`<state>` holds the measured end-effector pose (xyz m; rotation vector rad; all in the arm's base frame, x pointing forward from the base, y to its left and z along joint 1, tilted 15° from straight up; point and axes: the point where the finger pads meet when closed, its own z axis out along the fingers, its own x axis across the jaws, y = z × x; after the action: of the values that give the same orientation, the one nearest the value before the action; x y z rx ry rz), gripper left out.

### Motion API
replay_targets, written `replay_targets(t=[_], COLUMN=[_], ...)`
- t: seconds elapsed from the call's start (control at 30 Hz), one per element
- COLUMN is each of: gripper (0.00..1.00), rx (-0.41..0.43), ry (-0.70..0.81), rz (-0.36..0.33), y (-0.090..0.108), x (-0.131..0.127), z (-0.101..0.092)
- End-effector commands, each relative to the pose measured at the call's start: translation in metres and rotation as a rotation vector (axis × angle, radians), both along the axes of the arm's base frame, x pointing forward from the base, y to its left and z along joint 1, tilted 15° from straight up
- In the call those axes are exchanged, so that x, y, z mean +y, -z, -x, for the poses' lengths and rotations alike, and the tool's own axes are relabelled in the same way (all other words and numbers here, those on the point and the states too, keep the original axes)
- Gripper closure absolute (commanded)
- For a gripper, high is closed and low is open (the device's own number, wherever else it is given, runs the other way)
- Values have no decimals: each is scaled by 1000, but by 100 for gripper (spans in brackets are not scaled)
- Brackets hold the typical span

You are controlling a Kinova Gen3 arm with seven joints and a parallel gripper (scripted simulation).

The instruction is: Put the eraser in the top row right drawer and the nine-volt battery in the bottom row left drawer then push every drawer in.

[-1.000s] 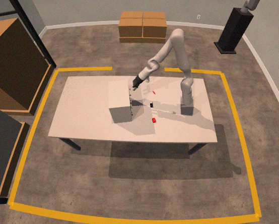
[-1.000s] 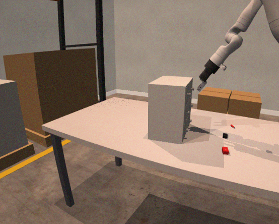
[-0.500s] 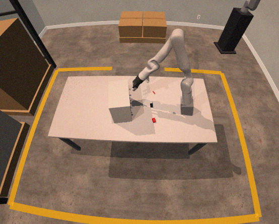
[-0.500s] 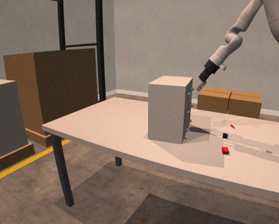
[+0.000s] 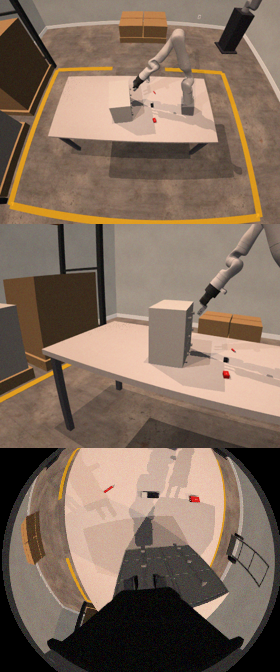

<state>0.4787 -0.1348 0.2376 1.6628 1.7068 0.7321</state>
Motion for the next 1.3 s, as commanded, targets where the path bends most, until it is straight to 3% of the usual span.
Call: replay_targets(t=[0.0,1.27], gripper=[33,33], rx=[2,1], ry=[4,4], rz=[4,4], y=[0,0], x=[-1,-4], z=[2,2])
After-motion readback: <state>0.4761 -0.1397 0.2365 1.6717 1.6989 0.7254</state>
